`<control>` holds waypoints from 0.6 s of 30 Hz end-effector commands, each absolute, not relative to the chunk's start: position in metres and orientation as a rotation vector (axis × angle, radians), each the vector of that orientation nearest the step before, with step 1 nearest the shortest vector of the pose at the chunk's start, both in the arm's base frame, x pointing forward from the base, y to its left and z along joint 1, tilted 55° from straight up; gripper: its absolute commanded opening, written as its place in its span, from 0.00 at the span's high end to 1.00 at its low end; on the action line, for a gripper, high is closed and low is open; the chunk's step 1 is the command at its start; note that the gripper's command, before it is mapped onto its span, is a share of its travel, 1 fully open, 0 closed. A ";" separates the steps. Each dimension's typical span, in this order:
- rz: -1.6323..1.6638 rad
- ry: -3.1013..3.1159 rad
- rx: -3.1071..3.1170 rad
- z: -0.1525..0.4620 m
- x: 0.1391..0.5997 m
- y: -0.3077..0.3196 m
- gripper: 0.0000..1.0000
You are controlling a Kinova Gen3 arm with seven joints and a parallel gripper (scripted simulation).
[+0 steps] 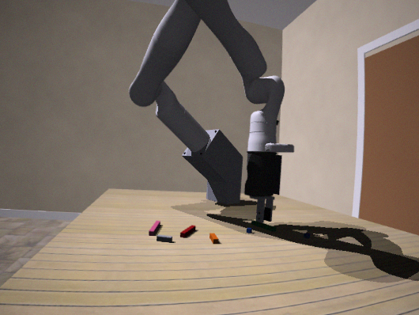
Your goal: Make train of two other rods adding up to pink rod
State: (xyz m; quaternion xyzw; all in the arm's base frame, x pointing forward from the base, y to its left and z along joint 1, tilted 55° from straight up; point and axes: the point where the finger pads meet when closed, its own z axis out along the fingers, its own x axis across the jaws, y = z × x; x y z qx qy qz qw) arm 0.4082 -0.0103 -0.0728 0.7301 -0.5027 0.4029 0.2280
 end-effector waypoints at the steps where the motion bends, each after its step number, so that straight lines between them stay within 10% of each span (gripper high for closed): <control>1: 1.110 -1.384 2.012 -0.073 0.408 -0.009 0.46; 18: 1.110 -1.384 2.012 -0.079 0.412 -0.017 0.46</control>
